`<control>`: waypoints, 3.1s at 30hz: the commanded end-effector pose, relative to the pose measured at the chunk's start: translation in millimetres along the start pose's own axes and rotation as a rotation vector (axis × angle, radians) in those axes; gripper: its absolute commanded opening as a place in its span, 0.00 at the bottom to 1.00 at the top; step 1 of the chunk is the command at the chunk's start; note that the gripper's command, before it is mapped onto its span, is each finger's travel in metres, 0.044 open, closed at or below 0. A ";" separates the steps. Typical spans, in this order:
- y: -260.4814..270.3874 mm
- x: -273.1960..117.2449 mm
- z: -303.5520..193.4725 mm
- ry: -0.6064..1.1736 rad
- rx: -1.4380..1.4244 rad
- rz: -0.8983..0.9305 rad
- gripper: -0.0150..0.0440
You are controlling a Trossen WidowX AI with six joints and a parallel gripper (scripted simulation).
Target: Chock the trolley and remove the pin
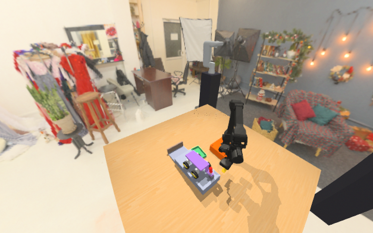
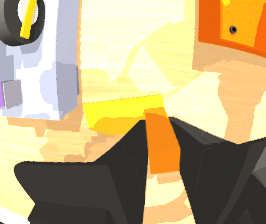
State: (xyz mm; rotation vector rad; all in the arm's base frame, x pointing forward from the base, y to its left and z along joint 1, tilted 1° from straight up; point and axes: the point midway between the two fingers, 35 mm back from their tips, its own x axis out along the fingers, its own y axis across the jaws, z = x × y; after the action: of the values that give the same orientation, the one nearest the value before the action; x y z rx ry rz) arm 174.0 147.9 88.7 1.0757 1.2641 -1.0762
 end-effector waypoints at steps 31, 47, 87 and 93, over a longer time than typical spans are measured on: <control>2.5 -60.4 -3.1 0.004 -0.282 0.005 0.25; 2.5 -60.4 -3.2 0.002 -0.834 0.008 0.25; 8.7 -56.0 55.6 -0.006 -1.408 0.007 0.25; 10.7 -54.5 76.2 -0.008 -1.408 0.006 0.25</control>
State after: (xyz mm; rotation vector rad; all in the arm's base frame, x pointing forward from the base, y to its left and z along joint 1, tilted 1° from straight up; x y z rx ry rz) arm 194.3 85.1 145.0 -0.0199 1.5486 -0.0037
